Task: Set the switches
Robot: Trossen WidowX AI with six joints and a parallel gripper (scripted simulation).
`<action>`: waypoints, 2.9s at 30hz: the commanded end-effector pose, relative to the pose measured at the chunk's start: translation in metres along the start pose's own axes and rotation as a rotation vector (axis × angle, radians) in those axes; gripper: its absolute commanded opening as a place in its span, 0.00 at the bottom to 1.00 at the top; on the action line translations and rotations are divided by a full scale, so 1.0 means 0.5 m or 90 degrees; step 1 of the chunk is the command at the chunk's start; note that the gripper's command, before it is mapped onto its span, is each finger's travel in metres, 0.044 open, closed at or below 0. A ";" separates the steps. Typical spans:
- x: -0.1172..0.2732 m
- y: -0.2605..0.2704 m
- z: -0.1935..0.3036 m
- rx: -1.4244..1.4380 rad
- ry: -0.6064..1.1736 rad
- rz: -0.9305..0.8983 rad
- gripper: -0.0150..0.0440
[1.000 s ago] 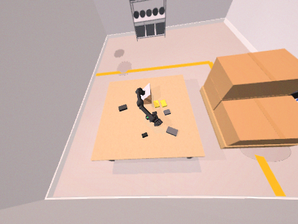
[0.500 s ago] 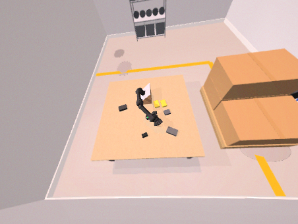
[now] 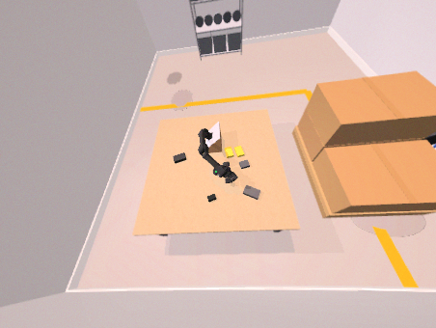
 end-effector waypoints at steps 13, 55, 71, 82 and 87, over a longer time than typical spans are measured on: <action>-0.013 -0.039 0.008 0.001 0.001 0.007 0.25; -0.032 -0.098 0.015 0.002 0.000 0.008 0.25; -0.032 -0.098 0.015 0.002 0.000 0.008 0.25; 0.037 -0.040 0.013 -0.001 -0.016 -0.012 0.25; 0.089 -0.012 0.007 0.001 -0.032 -0.015 0.25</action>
Point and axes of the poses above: the point midway between the two fingers, 35 mm back from their tips, its own x axis back along the fingers, its own y axis across the jaws, z = x × y, the point moved 2 cm from there along x, back along the fingers, and after that the axes turned 9 degrees about x, right-handed, at the moved point
